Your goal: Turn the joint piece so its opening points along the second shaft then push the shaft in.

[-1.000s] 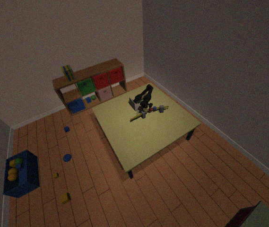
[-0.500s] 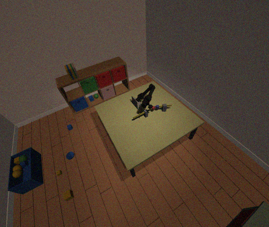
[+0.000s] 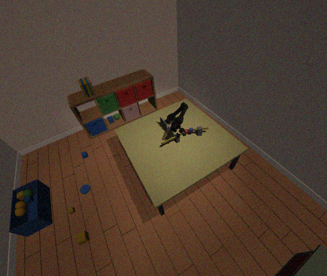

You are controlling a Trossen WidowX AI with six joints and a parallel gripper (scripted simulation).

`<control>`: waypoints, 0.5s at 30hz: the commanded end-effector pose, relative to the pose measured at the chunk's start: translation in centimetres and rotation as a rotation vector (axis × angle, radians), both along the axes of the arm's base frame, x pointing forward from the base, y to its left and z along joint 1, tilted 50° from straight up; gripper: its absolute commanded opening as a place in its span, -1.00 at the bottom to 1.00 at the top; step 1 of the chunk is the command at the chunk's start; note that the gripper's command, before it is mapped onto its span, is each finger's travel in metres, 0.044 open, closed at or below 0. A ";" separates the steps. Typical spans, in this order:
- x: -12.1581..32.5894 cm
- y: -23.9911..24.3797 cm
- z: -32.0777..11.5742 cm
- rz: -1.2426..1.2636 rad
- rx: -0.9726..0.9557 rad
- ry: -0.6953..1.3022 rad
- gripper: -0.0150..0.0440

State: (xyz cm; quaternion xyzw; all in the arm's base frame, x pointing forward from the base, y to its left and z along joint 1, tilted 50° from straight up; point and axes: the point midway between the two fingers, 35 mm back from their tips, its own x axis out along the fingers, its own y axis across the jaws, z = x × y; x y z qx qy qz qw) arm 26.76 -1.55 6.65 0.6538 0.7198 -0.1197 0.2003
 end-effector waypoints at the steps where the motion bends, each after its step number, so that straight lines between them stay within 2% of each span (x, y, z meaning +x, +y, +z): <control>1: 0.4 -1.1 -1.2 0.052 -0.013 -0.100 1.00; 15: 1.6 -5.7 -6.0 0.285 -0.061 -0.520 1.00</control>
